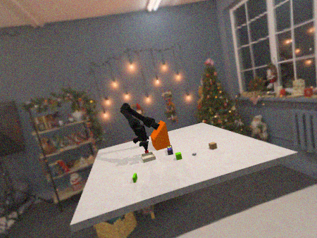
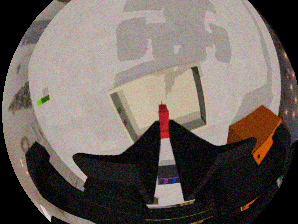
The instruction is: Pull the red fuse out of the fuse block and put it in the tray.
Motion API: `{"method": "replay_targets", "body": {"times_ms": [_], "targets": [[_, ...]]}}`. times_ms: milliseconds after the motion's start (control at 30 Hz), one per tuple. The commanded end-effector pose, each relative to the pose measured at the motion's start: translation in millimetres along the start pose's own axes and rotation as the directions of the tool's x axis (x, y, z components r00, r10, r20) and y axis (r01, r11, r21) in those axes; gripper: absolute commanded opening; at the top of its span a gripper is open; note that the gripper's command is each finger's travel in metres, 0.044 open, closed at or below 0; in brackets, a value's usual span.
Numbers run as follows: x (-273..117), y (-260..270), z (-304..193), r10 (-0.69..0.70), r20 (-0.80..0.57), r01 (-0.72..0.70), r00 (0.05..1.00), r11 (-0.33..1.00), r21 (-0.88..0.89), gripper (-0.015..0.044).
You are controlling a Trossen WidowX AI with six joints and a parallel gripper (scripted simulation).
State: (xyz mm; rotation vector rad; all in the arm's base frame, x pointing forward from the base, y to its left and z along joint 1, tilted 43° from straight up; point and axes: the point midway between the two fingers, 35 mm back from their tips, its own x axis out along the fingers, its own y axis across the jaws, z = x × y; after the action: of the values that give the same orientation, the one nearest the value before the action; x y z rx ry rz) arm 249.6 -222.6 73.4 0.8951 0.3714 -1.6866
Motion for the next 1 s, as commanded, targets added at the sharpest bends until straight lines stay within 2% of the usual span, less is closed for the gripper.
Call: {"method": "replay_targets", "body": {"times_ms": [0,200,633,733,967], "targets": [[7.1,-1.3,-1.6,-0.003,-0.004,0.003,1.000,1.000,-0.006,0.0000],[12.6,-1.7,-1.4,-0.003,-0.003,0.003,1.000,1.000,-0.006,0.0000],[7.1,-0.8,0.0,-0.002,0.000,0.002,1.000,1.000,-0.001,0.0330],[-24.4,-1.2,-1.5,-0.003,-0.004,0.003,1.000,1.000,-0.006,0.0330],[-27.4,-1.4,-1.5,-0.004,-0.005,0.004,1.000,1.000,-0.006,0.0330]]}}
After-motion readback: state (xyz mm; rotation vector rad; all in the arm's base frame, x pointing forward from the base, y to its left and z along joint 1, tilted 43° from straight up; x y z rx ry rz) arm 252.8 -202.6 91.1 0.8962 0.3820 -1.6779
